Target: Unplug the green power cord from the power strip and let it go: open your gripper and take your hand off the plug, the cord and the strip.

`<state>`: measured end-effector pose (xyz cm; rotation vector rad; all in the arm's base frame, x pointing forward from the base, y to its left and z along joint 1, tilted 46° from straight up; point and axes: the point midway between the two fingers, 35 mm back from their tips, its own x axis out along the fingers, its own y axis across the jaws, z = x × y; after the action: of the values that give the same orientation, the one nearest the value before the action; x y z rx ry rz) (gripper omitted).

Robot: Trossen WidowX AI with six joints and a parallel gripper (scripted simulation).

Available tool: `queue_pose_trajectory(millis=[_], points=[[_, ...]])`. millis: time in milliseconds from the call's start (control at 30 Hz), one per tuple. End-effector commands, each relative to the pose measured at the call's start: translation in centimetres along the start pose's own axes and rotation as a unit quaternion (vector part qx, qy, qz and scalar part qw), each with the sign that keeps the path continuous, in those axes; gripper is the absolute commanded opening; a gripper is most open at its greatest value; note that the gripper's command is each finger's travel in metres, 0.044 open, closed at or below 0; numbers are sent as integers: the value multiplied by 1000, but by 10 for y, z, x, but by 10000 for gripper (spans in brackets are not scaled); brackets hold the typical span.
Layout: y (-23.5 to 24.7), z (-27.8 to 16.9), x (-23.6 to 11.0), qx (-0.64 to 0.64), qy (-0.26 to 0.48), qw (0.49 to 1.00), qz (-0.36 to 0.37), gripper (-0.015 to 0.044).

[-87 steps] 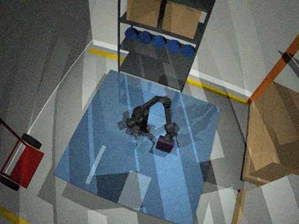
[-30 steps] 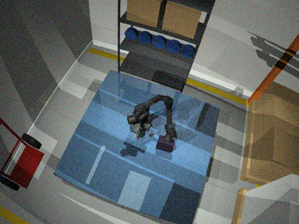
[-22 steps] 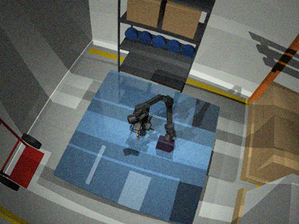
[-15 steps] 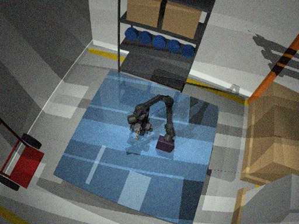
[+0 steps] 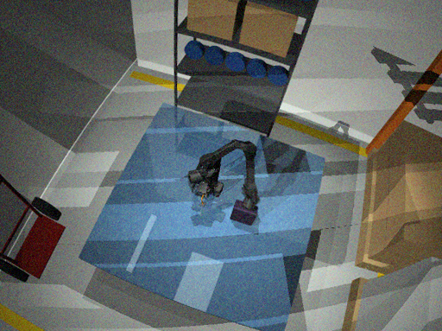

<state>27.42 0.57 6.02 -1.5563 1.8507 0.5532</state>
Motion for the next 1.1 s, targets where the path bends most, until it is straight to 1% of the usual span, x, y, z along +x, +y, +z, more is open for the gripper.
queue_pose_trajectory(millis=[0, 1067], points=[[0, 1, 0, 0, 0, 1000, 0, 0], [-1, 52, -5, -2, -1, 1000, -1, 0]])
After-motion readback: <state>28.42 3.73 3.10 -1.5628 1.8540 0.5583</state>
